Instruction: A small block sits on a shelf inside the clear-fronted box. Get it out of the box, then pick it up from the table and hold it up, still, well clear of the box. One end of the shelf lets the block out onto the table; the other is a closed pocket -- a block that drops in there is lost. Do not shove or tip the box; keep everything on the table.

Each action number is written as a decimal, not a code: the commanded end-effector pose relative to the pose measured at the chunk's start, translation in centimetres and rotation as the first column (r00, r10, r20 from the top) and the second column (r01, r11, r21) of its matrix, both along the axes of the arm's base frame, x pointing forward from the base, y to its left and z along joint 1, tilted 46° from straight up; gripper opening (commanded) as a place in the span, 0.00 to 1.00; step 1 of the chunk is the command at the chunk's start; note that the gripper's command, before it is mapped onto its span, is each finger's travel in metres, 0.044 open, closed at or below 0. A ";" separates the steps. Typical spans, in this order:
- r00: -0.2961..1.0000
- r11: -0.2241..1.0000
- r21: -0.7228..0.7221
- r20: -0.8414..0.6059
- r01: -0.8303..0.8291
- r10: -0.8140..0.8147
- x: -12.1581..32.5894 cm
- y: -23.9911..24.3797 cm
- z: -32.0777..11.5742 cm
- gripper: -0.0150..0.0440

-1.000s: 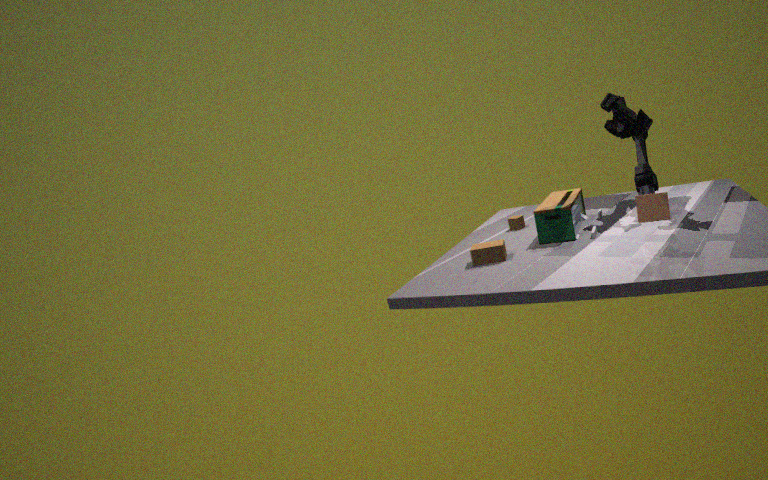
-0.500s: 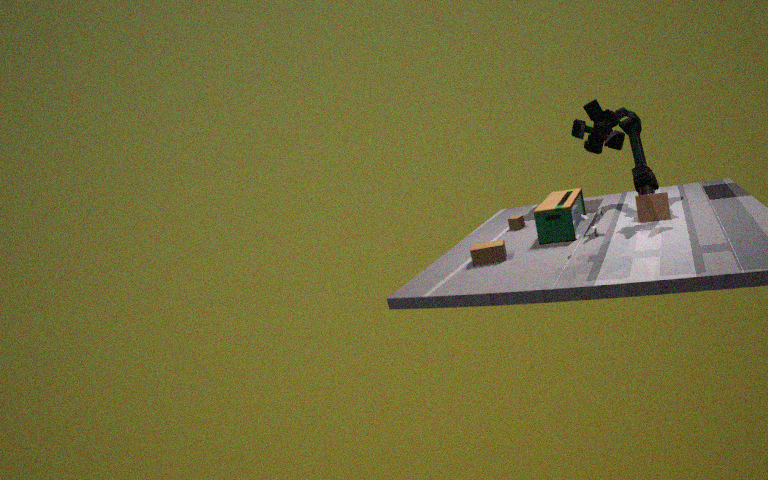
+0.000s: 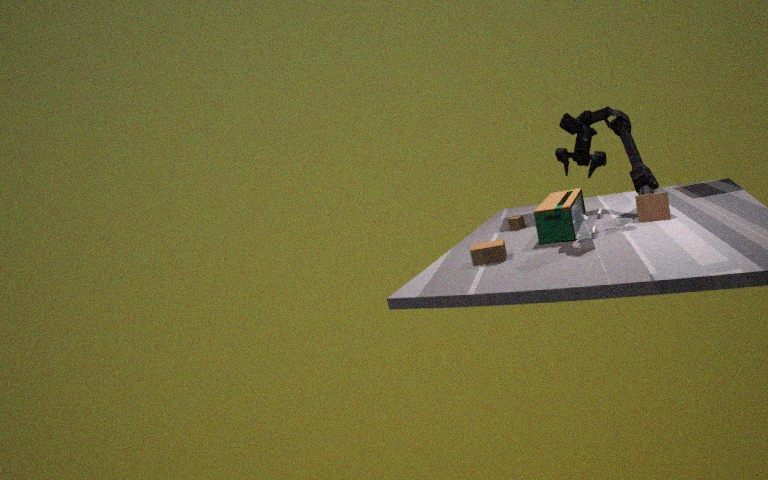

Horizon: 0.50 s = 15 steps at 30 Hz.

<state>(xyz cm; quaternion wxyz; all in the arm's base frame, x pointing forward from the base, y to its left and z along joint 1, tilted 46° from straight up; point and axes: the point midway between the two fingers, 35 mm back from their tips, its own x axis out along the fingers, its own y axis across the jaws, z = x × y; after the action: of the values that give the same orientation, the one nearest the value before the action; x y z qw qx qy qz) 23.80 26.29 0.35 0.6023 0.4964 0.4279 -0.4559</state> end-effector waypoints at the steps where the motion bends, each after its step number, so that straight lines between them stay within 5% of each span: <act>1: 0.990 0.926 -0.359 -0.030 0.115 -0.135 2.9 -7.4 1.3 0.93; 10: 0.974 0.727 -0.680 -0.084 0.098 -0.211 5.2 -14.4 5.1 0.93; 15: 0.973 0.713 -0.694 -0.089 0.093 -0.214 5.4 -14.7 5.4 0.93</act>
<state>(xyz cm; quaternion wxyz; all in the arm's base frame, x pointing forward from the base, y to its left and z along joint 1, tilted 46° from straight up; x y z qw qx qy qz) 28.25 14.00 4.34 0.6621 0.2884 0.2625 -0.6399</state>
